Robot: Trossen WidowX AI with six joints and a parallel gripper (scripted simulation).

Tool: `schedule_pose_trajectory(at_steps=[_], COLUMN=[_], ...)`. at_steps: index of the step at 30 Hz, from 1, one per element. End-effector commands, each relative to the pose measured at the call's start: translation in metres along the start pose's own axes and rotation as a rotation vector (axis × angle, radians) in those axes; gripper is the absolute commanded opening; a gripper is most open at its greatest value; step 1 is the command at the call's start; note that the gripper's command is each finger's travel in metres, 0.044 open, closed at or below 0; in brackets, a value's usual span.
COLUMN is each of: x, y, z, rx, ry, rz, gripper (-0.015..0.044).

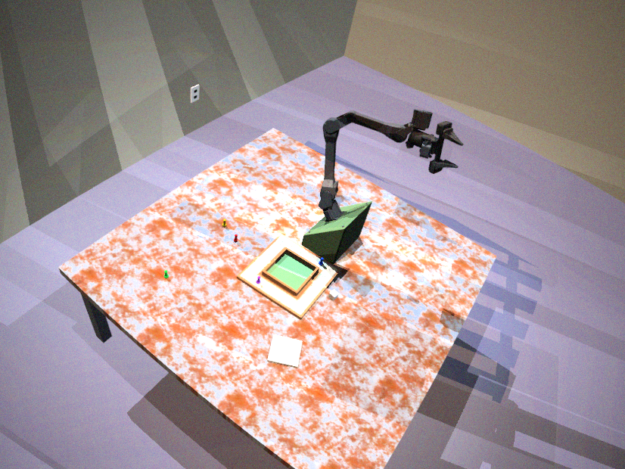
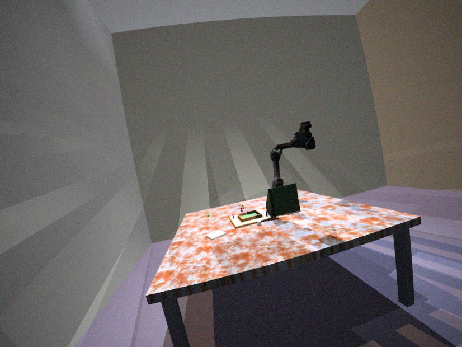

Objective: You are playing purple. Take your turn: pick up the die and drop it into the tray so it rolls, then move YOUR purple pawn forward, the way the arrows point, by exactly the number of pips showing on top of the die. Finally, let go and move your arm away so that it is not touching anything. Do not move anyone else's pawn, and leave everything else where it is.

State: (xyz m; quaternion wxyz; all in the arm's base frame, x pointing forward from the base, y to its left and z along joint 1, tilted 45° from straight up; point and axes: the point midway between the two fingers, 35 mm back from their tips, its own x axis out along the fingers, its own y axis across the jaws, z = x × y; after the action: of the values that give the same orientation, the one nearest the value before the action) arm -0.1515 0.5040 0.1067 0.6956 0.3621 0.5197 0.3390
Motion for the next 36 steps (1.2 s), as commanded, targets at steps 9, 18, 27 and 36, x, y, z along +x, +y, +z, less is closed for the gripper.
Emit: schedule_pose_trajectory(at_steps=[9,18,27,36], x=[0.048,0.077,0.053,-0.013], y=[-0.058,-0.159,-0.263,-0.371], z=[0.074,0.191,0.306,0.378], rx=[-0.11,-0.211,-0.192,-0.118], ry=[-0.123,-0.242,-0.331,-0.204], rz=[-0.227,-0.618,-1.014,-1.435], gripper=[0.0275,0.0275,0.0275,0.0275])
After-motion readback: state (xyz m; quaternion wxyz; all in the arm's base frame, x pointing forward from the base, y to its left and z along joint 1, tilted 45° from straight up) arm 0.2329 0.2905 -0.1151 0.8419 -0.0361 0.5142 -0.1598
